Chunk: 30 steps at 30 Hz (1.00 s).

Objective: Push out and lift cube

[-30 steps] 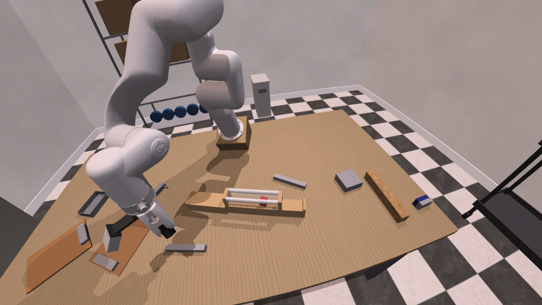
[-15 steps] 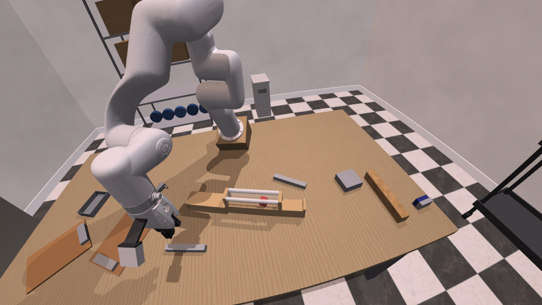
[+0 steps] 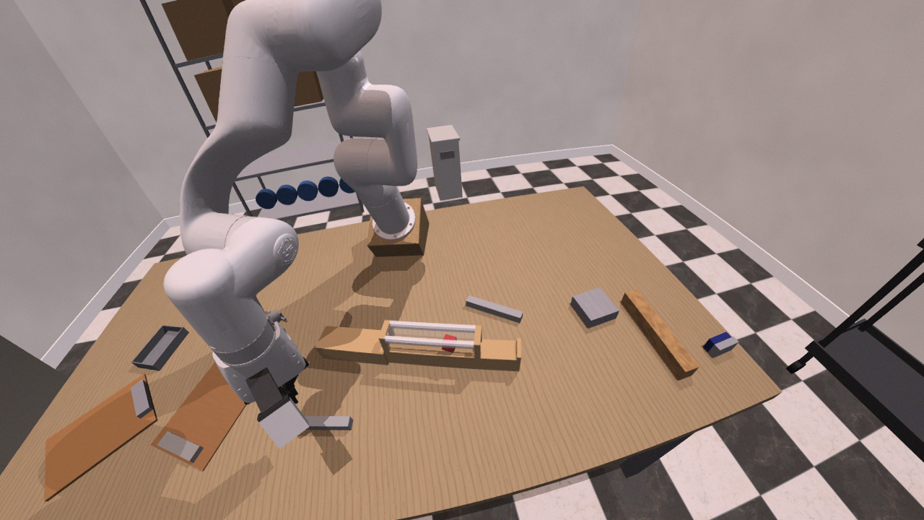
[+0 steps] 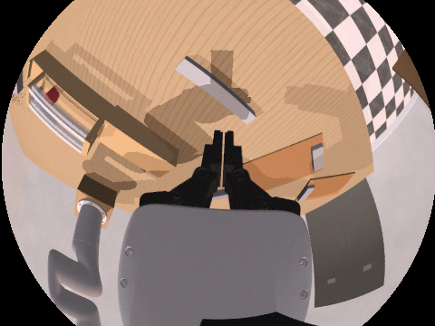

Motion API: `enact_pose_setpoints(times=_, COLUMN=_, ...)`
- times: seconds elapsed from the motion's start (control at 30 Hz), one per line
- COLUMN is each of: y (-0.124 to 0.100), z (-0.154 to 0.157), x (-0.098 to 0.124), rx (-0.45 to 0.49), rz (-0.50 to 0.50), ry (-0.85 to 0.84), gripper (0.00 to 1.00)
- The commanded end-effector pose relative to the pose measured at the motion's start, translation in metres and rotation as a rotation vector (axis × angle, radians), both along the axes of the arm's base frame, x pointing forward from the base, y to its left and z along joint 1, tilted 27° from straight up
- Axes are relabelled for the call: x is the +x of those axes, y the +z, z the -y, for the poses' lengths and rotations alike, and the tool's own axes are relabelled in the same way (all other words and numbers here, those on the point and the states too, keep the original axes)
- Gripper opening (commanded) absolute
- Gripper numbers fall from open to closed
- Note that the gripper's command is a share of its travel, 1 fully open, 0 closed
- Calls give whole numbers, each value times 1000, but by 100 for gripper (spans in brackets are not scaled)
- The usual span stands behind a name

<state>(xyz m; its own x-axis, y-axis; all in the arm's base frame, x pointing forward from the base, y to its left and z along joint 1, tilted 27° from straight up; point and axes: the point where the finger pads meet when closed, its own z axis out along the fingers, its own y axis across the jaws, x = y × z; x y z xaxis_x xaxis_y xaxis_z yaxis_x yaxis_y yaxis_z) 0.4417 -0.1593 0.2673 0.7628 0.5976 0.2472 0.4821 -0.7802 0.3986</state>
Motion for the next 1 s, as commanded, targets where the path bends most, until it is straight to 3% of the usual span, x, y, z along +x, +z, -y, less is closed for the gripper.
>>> enact_pose_setpoints(times=0.0, y=2, z=0, x=1, rx=-86, rz=-30, ry=264, gripper=0)
enact_pose_setpoints(times=0.1, y=2, z=0, x=1, rx=-149, rz=-54, ry=398, gripper=0)
enact_pose_setpoints(times=0.17, y=2, z=0, x=1, rx=-149, rz=-54, ry=398, gripper=0)
enact_pose_setpoints(times=0.2, y=2, z=0, x=1, rx=-202, rz=-74, ry=531, gripper=0)
enact_pose_setpoints(times=0.43, y=2, z=0, x=1, rx=-267, rz=-99, ry=774, gripper=0)
enact_pose_setpoints(times=0.47, y=2, z=0, x=1, rx=-267, rz=-99, ry=774, gripper=38)
enact_pose_setpoints(times=0.97, y=2, z=0, x=1, rx=-267, rz=-99, ry=774, gripper=38)
